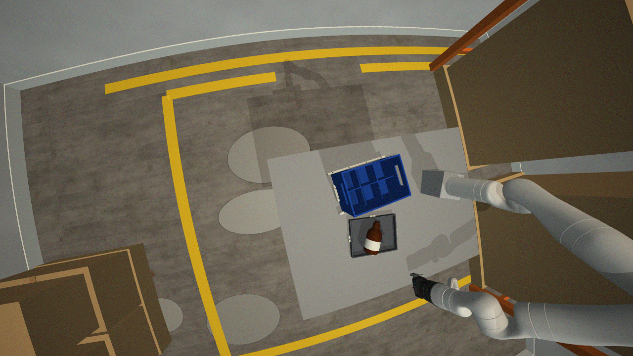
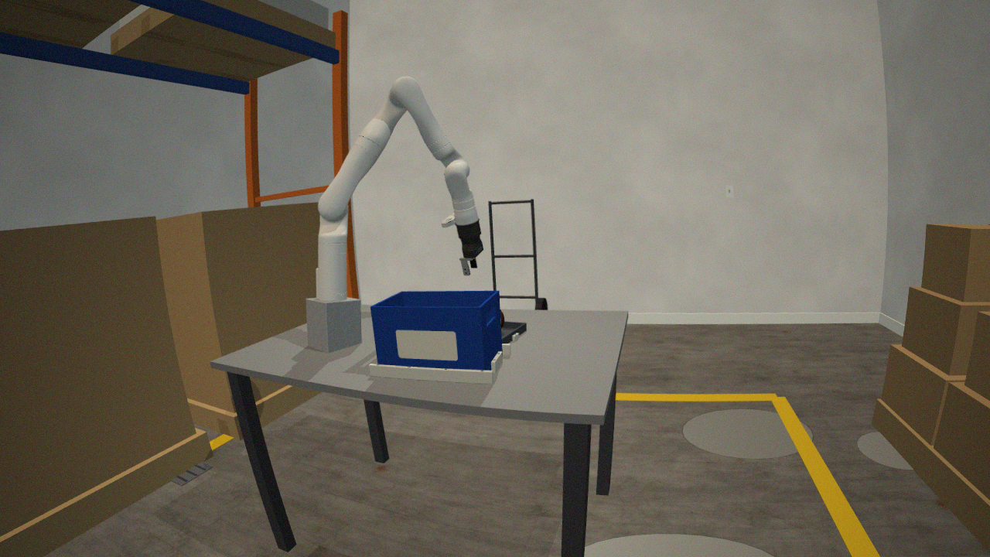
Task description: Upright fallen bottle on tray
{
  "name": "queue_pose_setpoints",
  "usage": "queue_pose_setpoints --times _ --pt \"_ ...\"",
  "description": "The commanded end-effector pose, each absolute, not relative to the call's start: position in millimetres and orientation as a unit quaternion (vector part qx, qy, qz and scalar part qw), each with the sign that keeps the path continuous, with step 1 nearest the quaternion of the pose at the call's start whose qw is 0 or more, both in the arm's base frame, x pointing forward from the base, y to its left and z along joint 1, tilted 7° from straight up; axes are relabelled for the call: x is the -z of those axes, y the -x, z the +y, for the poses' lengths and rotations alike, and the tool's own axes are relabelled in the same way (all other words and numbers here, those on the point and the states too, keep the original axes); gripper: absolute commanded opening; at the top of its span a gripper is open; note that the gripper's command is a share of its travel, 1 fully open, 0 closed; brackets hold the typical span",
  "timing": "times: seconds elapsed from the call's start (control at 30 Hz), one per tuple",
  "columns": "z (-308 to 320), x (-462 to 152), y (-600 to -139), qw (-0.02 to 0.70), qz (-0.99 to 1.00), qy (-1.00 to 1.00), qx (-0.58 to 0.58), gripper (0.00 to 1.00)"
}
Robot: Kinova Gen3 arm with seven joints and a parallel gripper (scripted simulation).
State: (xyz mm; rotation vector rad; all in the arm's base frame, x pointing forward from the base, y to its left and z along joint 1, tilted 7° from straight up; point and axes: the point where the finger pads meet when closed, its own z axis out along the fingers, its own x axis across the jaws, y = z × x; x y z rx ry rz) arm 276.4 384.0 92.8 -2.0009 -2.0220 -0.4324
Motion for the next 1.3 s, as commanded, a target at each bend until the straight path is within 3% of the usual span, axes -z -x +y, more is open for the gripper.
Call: queue_pose_setpoints --times 0.0,0.77,1.27 --pt "384.3 -93.6 -276.8 0.132 -0.697 0.689 0.15 1.0" --pt "381.0 -93.3 -278.4 0.129 -0.705 0.681 0.15 1.0" --pt "331.4 -88.9 -302.1 0.09 -0.809 0.563 0.144 1.0"
